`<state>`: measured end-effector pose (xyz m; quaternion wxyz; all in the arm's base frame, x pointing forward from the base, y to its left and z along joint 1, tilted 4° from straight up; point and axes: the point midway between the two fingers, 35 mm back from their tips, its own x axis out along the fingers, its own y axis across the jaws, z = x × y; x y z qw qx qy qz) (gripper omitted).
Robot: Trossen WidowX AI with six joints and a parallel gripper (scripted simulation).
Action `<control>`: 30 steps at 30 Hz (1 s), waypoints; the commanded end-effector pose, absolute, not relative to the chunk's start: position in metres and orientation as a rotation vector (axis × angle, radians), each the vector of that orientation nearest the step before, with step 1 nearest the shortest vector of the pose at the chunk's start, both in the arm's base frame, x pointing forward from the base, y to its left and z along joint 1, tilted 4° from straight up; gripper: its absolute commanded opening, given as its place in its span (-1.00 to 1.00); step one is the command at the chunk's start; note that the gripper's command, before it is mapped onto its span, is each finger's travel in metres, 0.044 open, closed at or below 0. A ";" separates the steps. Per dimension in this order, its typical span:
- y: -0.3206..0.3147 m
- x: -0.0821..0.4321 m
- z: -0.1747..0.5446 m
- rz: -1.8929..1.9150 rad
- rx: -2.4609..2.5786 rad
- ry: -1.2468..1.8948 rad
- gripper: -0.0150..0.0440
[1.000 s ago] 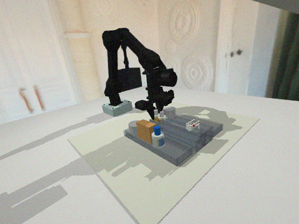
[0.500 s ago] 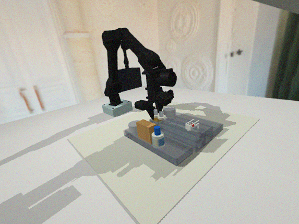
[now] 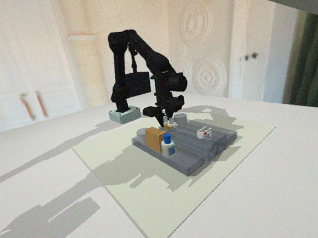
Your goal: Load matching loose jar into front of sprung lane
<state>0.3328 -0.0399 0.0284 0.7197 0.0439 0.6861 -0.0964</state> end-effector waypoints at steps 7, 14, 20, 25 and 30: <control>-0.040 0.333 0.028 -0.212 0.094 1.517 -0.40; -0.040 0.333 0.028 -0.212 0.094 1.517 0.22; -0.040 0.333 0.029 -0.212 0.094 1.517 0.45; -0.038 0.332 0.045 -0.212 0.094 1.517 0.45; -0.038 0.332 0.048 -0.212 0.094 1.517 0.45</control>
